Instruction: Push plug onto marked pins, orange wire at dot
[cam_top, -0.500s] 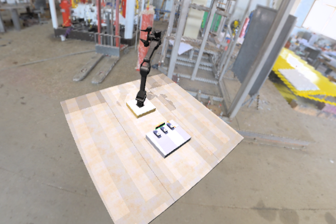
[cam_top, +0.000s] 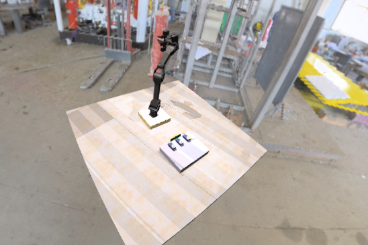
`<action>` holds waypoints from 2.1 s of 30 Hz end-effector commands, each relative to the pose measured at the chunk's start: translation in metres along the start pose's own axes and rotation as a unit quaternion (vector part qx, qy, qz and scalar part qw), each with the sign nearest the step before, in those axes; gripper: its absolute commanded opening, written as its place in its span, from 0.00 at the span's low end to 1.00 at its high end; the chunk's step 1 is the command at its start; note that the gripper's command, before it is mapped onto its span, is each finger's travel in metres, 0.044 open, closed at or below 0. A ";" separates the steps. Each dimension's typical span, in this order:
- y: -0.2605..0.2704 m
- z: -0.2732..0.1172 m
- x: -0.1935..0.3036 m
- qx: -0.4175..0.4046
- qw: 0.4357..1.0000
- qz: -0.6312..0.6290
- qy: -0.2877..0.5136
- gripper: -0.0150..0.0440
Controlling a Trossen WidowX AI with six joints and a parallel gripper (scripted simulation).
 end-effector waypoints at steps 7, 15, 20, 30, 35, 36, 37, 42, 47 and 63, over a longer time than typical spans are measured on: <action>-0.004 -0.034 -0.016 -0.022 0.993 -0.047 -0.102 0.45; -0.009 -0.076 -0.026 -0.030 0.971 -0.106 -0.212 0.45; -0.013 -0.102 -0.028 -0.030 0.952 -0.130 -0.276 0.45; -0.025 -0.157 -0.027 -0.016 0.892 -0.188 -0.412 0.45; -0.032 -0.184 -0.023 -0.003 0.853 -0.215 -0.475 0.45; -0.033 -0.189 -0.022 0.001 0.845 -0.221 -0.488 0.45; -0.035 -0.195 -0.021 0.005 0.836 -0.226 -0.500 0.45; -0.043 -0.222 -0.013 0.028 0.788 -0.251 -0.562 0.45; -0.053 -0.248 -0.002 0.056 0.735 -0.273 -0.619 0.45; -0.088 -0.321 0.049 0.169 0.543 -0.303 -0.764 0.45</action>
Point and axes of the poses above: the point midway between the two fingers, 35 mm back from their tips, its own z axis out along the fingers, its own y axis across the jaws, x = y × z, the point moved 7 cm from there along -z, back along the fingers, and after that the axes turned 11 degrees about z, right-handed, at the moved point
